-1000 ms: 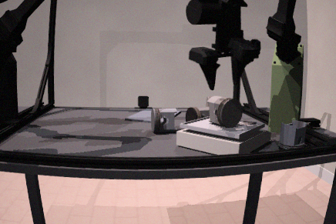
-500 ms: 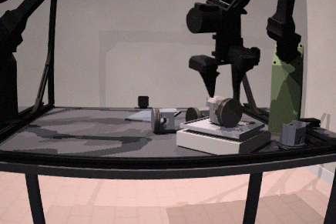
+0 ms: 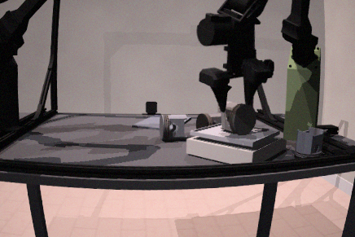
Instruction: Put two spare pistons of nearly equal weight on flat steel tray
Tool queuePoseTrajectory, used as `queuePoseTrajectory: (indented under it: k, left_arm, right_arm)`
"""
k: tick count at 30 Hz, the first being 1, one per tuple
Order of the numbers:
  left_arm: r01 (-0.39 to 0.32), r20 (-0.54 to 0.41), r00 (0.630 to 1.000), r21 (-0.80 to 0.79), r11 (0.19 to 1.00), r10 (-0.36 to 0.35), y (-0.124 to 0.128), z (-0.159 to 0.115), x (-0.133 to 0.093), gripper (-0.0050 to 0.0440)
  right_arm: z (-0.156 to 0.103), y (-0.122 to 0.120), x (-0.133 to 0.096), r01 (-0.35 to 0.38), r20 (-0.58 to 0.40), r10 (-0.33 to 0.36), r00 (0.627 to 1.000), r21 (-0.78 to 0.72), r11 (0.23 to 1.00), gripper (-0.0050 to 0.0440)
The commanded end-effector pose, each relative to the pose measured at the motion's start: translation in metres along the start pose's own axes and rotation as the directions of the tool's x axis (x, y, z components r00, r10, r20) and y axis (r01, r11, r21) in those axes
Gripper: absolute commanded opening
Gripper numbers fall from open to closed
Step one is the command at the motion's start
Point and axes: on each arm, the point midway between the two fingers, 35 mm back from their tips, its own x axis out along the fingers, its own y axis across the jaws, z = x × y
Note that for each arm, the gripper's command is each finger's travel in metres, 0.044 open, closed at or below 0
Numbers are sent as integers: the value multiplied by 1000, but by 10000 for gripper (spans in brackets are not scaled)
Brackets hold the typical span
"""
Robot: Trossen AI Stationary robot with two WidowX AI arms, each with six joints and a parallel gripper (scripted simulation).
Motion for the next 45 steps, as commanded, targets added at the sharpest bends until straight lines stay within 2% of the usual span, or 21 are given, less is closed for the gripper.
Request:
queuePoseTrajectory:
  k: [1,18,19,45]
  left_arm:
    - [-11,-1,1000,4,1000,11,3,0,9,378]
    - [-12,-1,1000,7,1000,12,4,0,34,378]
    - [-12,-1,1000,7,1000,12,4,0,34,158]
    - [-12,-1,1000,7,1000,12,4,0,34,158]
  right_arm:
    - [0,1,0,-4,0,4,1000,0,1000,440]
    - [0,1,0,-4,0,4,1000,0,1000,440]
    - [0,1,0,-4,0,4,1000,0,1000,440]
    - [0,1,0,-4,0,4,1000,0,1000,440]
